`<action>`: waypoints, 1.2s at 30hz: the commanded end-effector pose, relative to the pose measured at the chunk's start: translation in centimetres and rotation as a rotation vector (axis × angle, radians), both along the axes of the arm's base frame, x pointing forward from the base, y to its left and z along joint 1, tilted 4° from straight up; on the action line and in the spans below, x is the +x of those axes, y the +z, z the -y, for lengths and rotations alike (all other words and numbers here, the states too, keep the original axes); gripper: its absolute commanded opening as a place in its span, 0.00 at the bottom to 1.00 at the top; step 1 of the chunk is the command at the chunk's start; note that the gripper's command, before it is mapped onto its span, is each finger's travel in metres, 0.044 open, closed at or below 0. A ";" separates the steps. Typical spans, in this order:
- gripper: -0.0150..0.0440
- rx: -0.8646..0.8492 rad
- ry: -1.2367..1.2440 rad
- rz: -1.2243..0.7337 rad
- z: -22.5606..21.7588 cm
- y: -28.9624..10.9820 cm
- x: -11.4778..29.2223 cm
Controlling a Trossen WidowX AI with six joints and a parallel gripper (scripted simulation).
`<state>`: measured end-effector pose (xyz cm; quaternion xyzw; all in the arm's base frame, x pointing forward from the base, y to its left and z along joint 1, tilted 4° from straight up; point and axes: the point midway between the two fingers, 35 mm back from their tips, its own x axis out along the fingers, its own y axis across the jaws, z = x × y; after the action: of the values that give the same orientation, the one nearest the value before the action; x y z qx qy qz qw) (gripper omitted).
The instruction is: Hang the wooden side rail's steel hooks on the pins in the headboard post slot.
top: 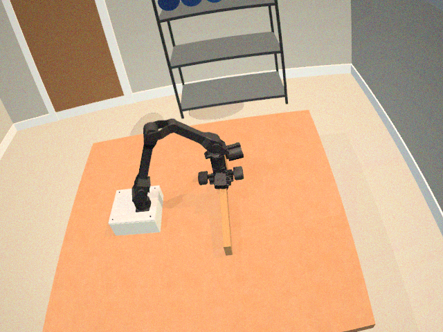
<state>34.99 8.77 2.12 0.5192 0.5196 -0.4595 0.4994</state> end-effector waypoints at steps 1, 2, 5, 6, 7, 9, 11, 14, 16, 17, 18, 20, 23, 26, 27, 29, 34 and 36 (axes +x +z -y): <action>0.25 0.004 -0.003 0.005 -0.1 0.2 0.1; 0.25 0.004 -0.003 0.005 -0.1 0.2 0.1; 0.25 0.004 -0.003 0.005 -0.2 0.2 0.1; 0.25 0.004 -0.003 0.005 -0.2 0.2 0.1; 0.25 0.004 -0.003 0.005 -0.2 0.2 0.1; 0.25 0.004 -0.003 0.005 -0.2 0.2 0.1; 0.25 0.004 -0.003 0.005 -0.2 0.3 0.1; 0.25 0.004 -0.003 0.005 -0.2 0.3 0.1; 0.25 0.004 -0.003 0.005 -0.3 0.3 0.1; 0.25 0.004 -0.003 0.005 -0.3 0.3 0.1; 0.25 0.004 -0.003 0.005 -0.3 0.3 0.1; 0.25 0.004 -0.003 0.005 -0.3 0.4 0.1; 0.25 0.004 -0.003 0.005 -0.3 0.4 0.1; 0.25 0.004 -0.003 0.005 -0.4 0.3 0.1; 0.25 0.004 -0.003 0.005 -0.4 0.3 0.1; 0.25 0.004 -0.003 0.005 -0.4 0.3 0.1; 0.25 0.004 -0.003 0.005 -0.5 0.3 0.1; 0.25 0.004 -0.003 0.005 -0.5 0.2 0.0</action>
<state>34.98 9.20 2.24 0.5197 0.5202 -0.4585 0.4991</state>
